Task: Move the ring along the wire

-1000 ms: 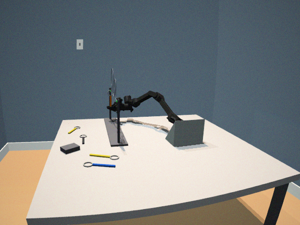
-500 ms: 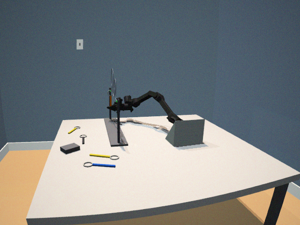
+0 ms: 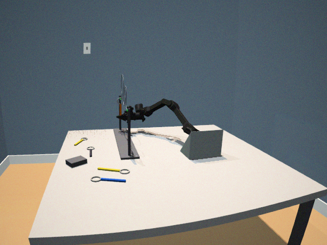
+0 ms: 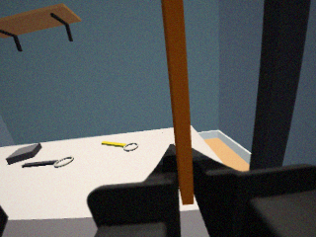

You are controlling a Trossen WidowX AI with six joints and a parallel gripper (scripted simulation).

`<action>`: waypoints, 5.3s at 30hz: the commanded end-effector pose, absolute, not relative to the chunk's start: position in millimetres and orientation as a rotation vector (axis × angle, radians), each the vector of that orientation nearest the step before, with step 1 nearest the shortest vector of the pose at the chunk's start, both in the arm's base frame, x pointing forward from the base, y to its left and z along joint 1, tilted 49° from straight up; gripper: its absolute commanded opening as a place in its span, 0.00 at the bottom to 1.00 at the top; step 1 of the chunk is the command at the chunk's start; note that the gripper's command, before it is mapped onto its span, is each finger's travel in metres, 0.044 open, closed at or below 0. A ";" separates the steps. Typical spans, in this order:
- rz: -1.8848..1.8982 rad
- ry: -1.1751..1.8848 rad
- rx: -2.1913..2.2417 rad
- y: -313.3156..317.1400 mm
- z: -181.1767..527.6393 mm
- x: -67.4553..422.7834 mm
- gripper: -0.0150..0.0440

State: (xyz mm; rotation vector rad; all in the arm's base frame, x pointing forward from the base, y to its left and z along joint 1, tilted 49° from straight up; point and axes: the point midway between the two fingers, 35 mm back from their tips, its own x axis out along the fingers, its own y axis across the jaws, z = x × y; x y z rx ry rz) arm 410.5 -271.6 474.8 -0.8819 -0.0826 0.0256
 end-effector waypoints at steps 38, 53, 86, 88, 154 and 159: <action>-0.032 0.025 -0.881 -255.4 472.0 394.8 0.00; -0.136 0.257 -0.861 -242.0 462.8 365.2 0.00; -0.079 0.435 -0.449 -180.1 415.6 347.5 0.00; -0.070 0.437 -0.417 -175.7 413.5 347.4 0.00; 0.287 0.455 0.865 -3.6 456.0 336.4 0.00; 0.301 0.455 0.923 1.6 463.4 335.8 0.00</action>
